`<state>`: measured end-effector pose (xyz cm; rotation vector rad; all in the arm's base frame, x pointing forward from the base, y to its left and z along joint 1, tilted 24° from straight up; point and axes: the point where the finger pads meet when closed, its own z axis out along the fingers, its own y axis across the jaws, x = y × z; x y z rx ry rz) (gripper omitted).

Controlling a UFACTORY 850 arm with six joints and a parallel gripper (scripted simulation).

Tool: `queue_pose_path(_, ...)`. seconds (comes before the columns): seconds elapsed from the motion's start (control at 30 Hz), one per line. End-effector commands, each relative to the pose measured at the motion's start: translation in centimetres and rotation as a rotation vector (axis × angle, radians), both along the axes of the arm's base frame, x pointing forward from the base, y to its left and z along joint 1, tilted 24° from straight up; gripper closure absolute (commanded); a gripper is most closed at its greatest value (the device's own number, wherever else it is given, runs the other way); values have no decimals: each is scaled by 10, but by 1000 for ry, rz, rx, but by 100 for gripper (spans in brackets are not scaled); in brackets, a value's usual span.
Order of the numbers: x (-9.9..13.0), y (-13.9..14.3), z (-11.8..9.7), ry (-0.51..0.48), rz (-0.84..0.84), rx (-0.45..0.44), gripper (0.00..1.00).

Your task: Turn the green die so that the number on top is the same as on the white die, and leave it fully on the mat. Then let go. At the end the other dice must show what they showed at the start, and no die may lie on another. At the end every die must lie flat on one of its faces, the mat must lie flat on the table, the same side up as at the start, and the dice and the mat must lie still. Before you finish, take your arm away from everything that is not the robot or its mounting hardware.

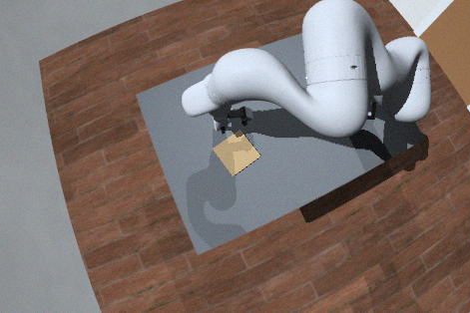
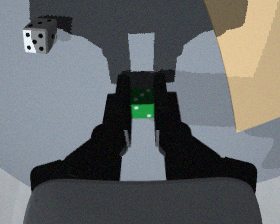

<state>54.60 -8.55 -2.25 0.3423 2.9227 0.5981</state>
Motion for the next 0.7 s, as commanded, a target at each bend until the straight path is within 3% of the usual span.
queue_pose_path(0.0,1,-1,1,-2,0,-1,89)
queue_pose_path(0.3,0,-3,7,-2,0,-1,89)
queue_pose_path(0.67,-11,-24,59,-2,0,-1,89)
